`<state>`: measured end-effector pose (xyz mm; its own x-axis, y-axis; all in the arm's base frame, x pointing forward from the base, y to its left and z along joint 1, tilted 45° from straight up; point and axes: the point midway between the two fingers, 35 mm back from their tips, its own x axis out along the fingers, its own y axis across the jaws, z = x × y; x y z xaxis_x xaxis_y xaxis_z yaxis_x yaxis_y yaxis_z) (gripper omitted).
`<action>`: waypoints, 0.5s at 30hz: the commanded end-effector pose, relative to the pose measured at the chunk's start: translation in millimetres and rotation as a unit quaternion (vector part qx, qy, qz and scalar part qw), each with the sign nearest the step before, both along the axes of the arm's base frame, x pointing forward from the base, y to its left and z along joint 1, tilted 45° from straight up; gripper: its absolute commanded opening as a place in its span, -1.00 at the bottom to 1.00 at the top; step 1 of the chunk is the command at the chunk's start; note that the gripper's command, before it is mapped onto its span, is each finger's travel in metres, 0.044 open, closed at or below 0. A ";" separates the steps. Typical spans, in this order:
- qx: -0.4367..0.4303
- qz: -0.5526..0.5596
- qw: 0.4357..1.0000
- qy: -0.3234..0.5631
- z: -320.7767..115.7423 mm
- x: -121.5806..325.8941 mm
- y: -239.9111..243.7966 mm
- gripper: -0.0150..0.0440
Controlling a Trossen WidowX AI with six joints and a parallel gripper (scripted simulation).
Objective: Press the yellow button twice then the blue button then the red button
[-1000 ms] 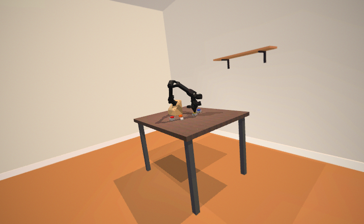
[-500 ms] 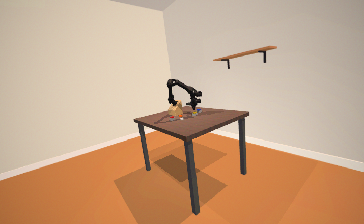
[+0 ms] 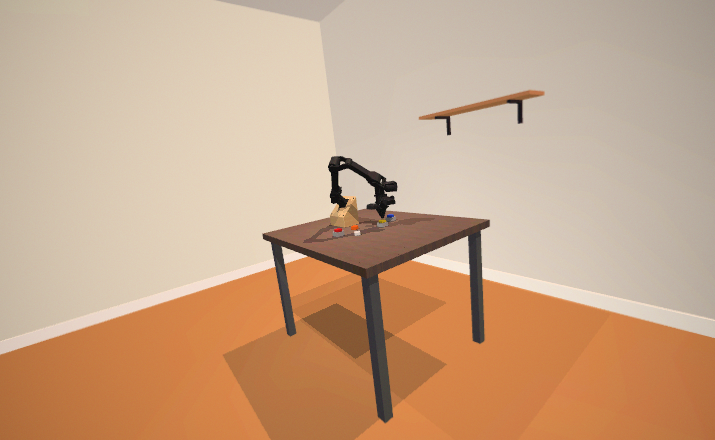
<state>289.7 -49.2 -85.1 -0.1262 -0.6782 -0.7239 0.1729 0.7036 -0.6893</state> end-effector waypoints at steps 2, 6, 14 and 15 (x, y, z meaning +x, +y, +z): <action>-0.003 0.002 1.000 0.007 -6.2 -5.0 -6.9 -0.42; -0.003 0.002 1.000 0.007 -10.6 -6.1 -11.4 -0.42; -0.003 0.002 1.000 0.007 -13.3 -6.9 -14.0 -0.42; -0.003 0.002 1.000 0.007 -13.3 -6.9 -14.0 -0.42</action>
